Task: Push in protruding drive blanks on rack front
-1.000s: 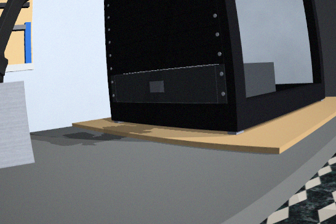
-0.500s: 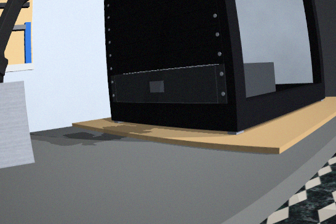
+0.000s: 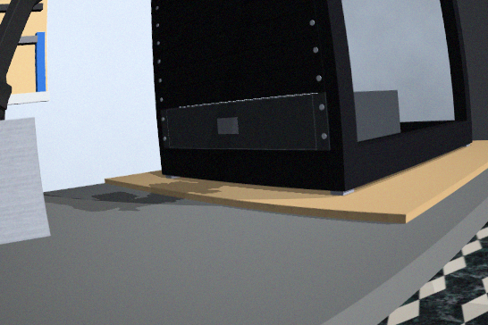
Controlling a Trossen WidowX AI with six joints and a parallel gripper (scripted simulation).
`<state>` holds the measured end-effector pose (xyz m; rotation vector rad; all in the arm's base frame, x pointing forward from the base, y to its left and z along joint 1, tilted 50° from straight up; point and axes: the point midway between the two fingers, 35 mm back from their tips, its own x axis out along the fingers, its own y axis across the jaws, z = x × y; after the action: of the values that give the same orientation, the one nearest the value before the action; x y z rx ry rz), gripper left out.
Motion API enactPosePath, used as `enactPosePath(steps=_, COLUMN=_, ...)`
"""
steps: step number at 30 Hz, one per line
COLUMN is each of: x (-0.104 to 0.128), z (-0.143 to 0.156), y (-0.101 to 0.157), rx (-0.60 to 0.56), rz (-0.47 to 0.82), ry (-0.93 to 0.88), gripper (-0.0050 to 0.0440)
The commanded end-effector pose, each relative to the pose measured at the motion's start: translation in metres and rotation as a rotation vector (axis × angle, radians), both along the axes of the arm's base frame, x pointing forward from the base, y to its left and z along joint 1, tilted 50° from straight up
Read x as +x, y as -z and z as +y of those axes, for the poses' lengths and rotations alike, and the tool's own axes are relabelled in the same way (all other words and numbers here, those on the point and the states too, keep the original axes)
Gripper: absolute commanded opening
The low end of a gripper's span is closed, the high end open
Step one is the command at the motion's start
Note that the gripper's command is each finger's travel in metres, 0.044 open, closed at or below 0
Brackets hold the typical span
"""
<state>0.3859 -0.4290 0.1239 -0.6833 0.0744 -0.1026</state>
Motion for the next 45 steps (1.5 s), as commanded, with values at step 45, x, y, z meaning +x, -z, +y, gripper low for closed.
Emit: enactPosePath(steps=45, x=-0.053, z=0.006, y=-0.013, rx=-0.021, rz=-0.016, ry=0.003, gripper=-0.0050)
